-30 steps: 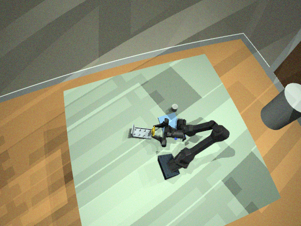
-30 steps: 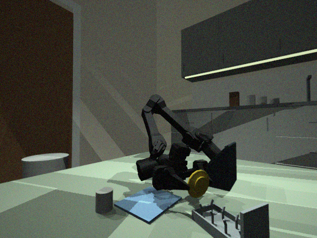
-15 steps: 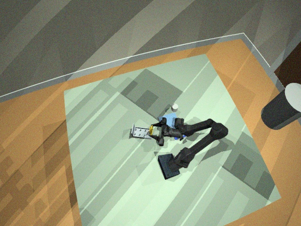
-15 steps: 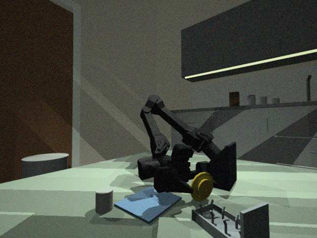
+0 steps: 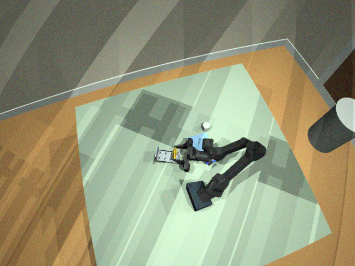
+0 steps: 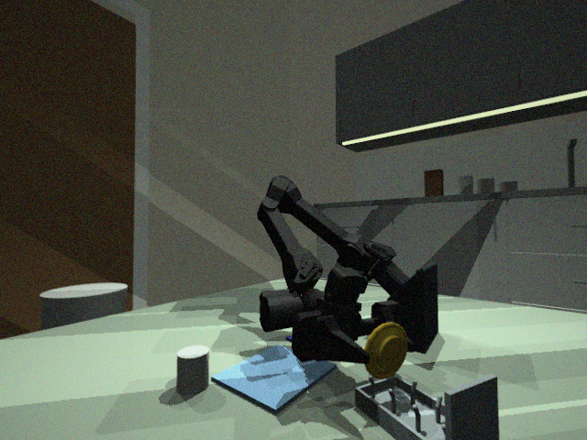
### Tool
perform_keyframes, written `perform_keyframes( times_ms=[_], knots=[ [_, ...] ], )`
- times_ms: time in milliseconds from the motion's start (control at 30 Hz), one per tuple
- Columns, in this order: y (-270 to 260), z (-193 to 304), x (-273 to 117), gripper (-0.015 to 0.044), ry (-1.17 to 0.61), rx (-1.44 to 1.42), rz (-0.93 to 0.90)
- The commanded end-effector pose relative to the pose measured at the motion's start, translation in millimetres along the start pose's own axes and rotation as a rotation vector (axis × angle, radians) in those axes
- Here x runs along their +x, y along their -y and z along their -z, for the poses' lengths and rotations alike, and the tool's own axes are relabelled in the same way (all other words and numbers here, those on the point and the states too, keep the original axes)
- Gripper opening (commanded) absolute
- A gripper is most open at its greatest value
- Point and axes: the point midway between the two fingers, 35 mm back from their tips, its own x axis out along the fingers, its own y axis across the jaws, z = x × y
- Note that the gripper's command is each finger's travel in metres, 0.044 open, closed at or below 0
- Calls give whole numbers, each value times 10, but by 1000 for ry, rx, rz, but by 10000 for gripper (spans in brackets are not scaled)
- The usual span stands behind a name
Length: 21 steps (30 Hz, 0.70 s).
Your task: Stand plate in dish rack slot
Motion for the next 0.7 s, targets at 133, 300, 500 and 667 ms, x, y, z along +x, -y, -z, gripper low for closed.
perform_keyframes(
  times_ms=[133, 300, 500, 667],
  knots=[
    [-30, -9, 91, 0, 0, 1, 0],
    [-35, 129, 107, 0, -1, -2, 2],
    [-66, 172, 105, 0, -7, 8, -3],
    [-73, 166, 103, 0, -9, 11, -5]
  ],
)
